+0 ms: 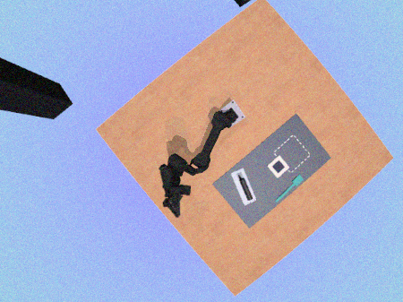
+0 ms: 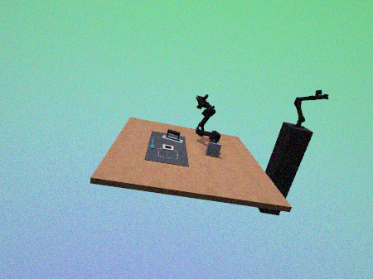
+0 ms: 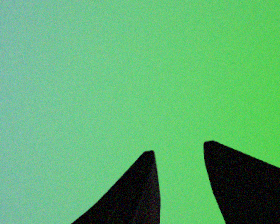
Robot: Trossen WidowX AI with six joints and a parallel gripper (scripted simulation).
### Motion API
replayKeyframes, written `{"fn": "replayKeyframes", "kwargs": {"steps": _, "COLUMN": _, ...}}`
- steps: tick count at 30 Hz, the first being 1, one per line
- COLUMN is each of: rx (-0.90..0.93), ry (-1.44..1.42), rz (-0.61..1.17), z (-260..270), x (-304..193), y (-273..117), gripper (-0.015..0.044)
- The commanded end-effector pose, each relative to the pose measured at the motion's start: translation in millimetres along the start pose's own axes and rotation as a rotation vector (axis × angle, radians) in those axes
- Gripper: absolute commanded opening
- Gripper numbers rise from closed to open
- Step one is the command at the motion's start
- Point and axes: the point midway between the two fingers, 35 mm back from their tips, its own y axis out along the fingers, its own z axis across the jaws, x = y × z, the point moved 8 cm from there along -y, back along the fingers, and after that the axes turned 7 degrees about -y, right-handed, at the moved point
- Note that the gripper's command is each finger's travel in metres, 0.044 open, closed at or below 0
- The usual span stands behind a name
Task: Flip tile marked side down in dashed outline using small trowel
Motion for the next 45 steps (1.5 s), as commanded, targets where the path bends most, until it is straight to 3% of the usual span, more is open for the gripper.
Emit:
{"fn": "replayKeyframes", "kwargs": {"steps": 1, "rx": 0.0, "ry": 0.0, "rz": 0.0, "z": 0.0, "x": 0.0, "y": 0.0, "gripper": 0.01}}
{"fn": "replayKeyframes", "kwargs": {"steps": 2, "rx": 0.0, "ry": 0.0, "rz": 0.0, "z": 0.0, "x": 0.0, "y": 0.0, "gripper": 0.01}}
{"fn": "replayKeyframes", "kwargs": {"steps": 6, "rx": 0.0, "ry": 0.0, "rz": 0.0, "z": 0.0, "x": 0.0, "y": 0.0, "gripper": 0.0}}
{"fn": "replayKeyframes", "kwargs": {"steps": 18, "rx": 0.0, "ry": 0.0, "rz": 0.0, "z": 0.0, "x": 0.0, "y": 0.0, "gripper": 0.0}}
{"fn": "replayKeyframes", "kwargs": {"steps": 29, "rx": 0.001, "ry": -0.099, "rz": 0.031, "z": -11.1, "x": -11.8, "y": -4.4, "gripper": 0.027}}
{"fn": "replayKeyframes", "kwargs": {"steps": 45, "rx": 0.006, "ry": -0.64, "rz": 0.154, "z": -84.0, "x": -55.5, "y": -20.0, "gripper": 0.027}}
